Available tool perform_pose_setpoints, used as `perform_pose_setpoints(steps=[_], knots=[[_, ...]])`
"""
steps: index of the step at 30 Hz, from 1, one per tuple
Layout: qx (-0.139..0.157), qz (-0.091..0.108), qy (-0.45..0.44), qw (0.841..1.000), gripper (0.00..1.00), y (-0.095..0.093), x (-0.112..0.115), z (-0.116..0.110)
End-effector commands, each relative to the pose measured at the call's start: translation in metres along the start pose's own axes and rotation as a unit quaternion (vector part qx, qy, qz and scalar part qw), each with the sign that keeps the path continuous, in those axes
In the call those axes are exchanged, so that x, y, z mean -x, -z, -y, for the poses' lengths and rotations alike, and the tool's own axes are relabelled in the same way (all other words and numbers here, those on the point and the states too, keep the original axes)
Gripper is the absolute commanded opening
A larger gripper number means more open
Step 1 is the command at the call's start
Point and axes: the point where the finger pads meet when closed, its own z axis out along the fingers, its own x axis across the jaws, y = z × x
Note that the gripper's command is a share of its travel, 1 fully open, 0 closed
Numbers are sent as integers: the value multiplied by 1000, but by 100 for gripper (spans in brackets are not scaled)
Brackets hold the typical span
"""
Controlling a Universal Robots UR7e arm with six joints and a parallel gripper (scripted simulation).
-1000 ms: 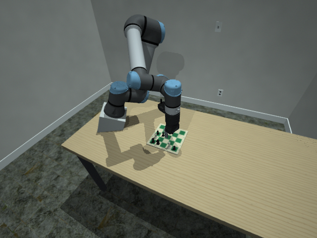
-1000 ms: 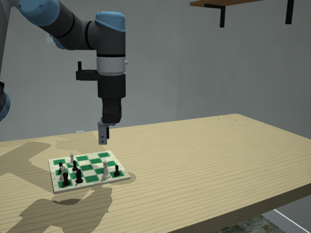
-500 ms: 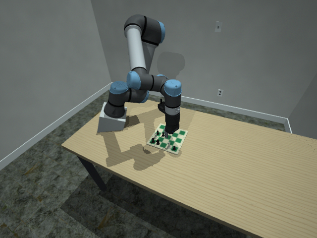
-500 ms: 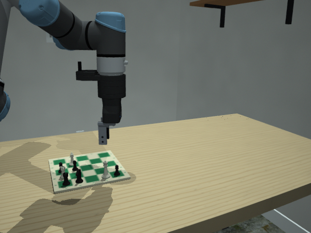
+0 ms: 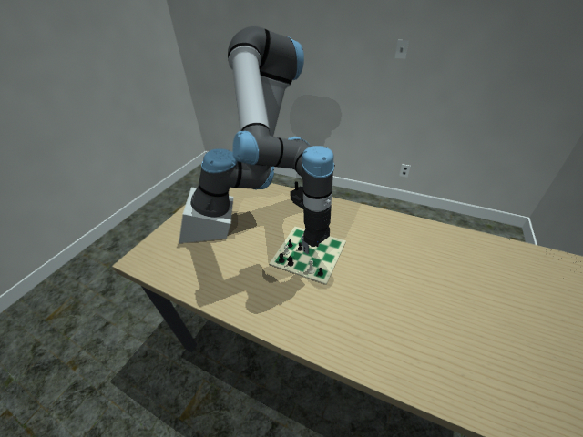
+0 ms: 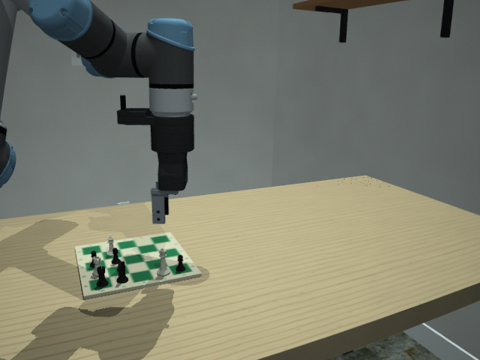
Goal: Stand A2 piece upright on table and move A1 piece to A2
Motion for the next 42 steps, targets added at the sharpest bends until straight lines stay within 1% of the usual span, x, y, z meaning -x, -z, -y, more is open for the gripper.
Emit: perform_pose_setpoints(steps=[1,10,21,23,36,42], knots=[[1,0,0,1000,79,-1,0,0],[1,0,0,1000,79,-7,0,0],[1,0,0,1000,79,-22,0,0],[1,0,0,1000,79,-22,0,0],[1,0,0,1000,79,-42,0,0],[1,0,0,1000,79,-46,0,0]])
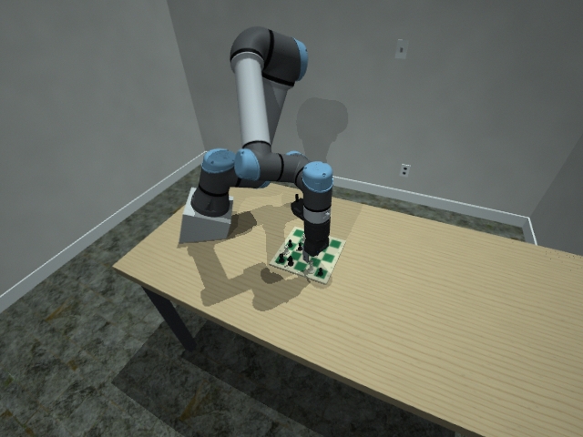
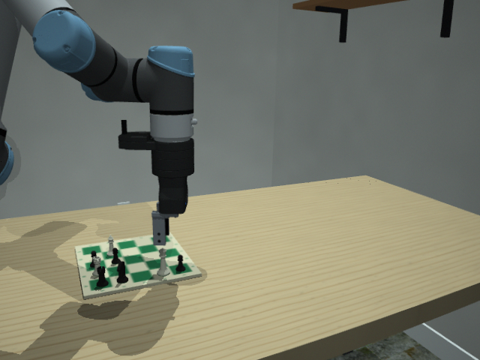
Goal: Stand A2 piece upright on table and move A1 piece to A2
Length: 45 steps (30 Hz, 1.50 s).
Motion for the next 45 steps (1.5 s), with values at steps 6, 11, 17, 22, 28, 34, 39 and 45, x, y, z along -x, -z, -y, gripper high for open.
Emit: perform_pose_setpoints(steps=[6,11,17,22,28,34,39,45], knots=[[1,0,0,1000,79,-8,0,-1],[1,0,0,1000,79,-9,0,-1],[1,0,0,1000,79,-9,0,-1],[1,0,0,1000,79,-9,0,-1],[1,0,0,1000,79,-9,0,-1],[1,0,0,1000,79,-9,0,-1],[1,0,0,1000,79,-9,0,-1],[1,0,0,1000,79,-9,0,-1]])
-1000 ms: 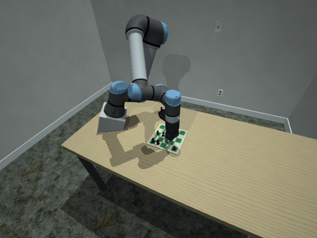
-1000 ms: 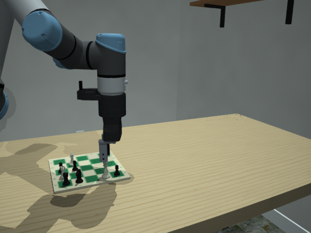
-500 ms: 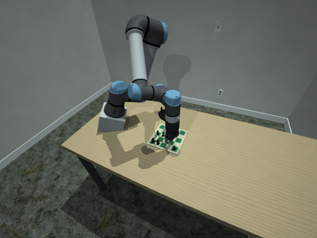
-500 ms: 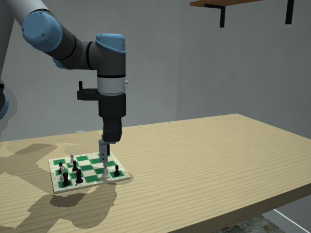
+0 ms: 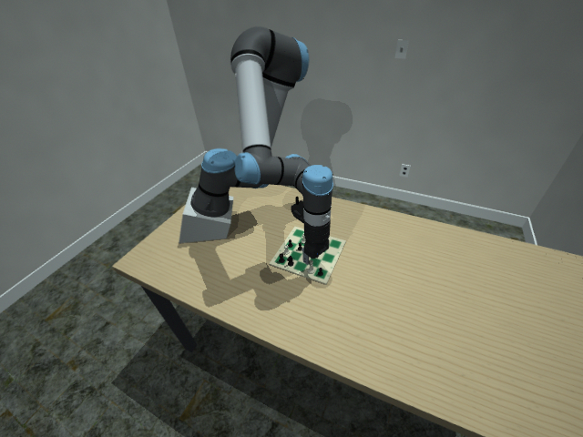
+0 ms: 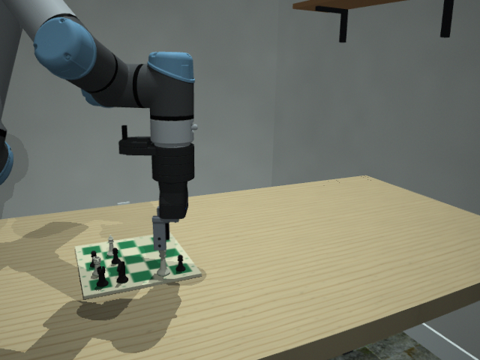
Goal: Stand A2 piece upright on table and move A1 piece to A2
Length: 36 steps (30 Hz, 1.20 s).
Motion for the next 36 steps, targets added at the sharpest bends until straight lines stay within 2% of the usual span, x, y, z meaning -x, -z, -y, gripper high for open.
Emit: perform_pose_setpoints(steps=[1,12,30,36], knots=[[1,0,0,1000,79,0,0,0],[1,0,0,1000,79,-2,0,0],[1,0,0,1000,79,-35,0,0],[1,0,0,1000,79,-39,0,0]])
